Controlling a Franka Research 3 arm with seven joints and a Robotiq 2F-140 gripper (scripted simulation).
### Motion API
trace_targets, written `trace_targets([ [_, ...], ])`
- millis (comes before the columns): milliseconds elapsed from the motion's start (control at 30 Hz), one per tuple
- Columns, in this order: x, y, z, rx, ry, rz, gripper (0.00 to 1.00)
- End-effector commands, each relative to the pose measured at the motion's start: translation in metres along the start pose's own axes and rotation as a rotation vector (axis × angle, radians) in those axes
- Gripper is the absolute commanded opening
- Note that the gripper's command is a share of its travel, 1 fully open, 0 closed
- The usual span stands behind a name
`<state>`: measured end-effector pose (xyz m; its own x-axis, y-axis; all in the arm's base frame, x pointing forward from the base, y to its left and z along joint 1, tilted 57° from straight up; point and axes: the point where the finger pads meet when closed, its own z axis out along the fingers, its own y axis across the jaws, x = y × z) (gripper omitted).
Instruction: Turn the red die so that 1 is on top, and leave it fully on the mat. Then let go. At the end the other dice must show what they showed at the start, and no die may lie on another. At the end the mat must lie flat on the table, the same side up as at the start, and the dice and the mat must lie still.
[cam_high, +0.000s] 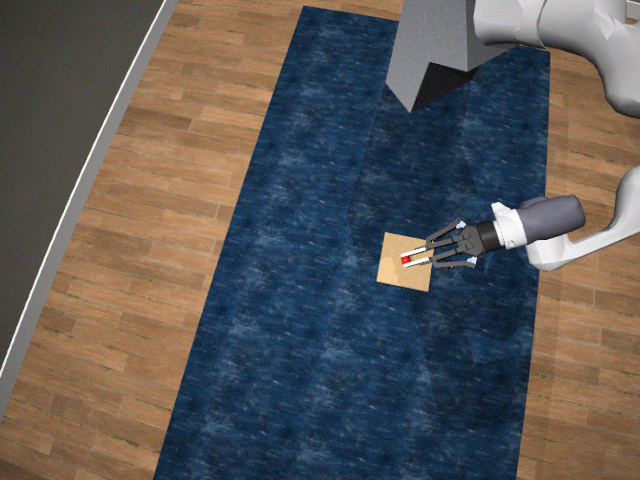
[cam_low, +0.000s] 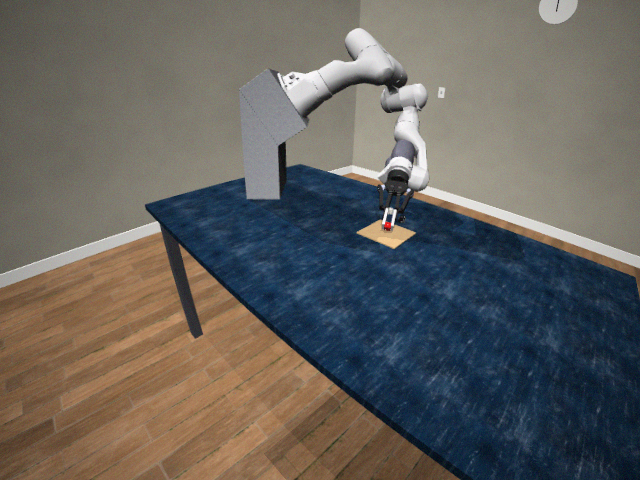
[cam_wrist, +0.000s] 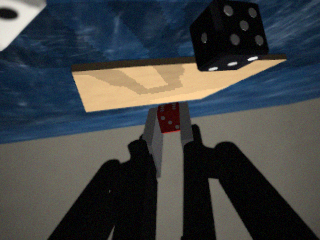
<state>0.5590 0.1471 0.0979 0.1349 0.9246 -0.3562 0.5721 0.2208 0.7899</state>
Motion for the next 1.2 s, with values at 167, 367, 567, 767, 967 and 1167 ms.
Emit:
trace_targets([
  [167, 0.0036, -0.0008, 0.0026, 0.0, -0.004, 0.007, 0.09],
  [367, 0.0053, -0.0008, 0.0036, 0.0, -0.004, 0.007, 0.09],
  [567, 0.0058, -0.0008, 0.0038, 0.0, -0.004, 0.007, 0.09],
  [767, 0.0058, -0.0008, 0.0038, 0.0, -0.004, 0.007, 0.09],
  [967, 0.0058, -0.0008, 0.0038, 0.0, -0.004, 0.007, 0.09],
  [1167, 0.0058, -0.0008, 0.0038, 0.0, -0.004, 0.007, 0.09],
])
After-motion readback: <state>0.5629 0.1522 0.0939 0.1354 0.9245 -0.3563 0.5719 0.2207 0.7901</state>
